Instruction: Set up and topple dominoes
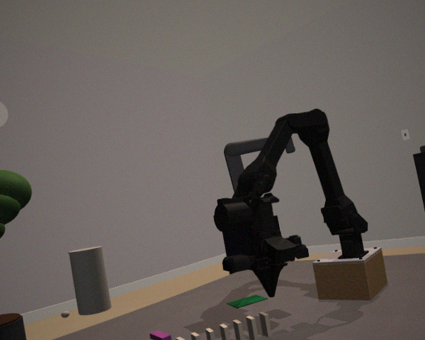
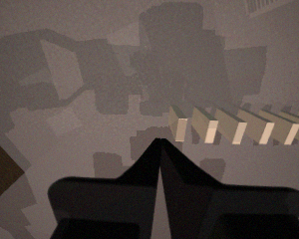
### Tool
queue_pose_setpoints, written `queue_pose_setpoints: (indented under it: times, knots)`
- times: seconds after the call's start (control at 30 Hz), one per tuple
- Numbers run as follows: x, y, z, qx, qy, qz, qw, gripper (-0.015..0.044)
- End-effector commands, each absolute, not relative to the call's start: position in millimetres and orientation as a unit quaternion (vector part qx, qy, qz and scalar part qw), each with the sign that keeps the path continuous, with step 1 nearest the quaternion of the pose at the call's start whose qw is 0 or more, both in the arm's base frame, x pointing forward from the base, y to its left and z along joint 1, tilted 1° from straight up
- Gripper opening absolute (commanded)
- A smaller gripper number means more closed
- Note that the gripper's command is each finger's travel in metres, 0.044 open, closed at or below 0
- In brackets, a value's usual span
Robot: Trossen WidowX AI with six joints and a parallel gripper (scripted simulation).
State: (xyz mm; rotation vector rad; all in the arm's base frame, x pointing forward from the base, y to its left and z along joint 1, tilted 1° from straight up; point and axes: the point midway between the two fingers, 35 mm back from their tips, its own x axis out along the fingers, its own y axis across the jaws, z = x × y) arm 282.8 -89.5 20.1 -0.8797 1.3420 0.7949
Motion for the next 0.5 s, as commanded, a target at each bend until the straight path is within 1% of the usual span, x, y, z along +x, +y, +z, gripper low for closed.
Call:
queue_pose_setpoints:
  times: [0.0,0.07,0.47]
  knots:
    - [275.2,-87.0,-30.4,-0.375,0.594,0.357,0.616,0.0000]
    - [274.2,-86.6,-40.4,-0.375,0.594,0.357,0.616,0.0000]
    - [282.5,-90.7,-39.5,-0.376,0.594,0.357,0.616,0.0000]
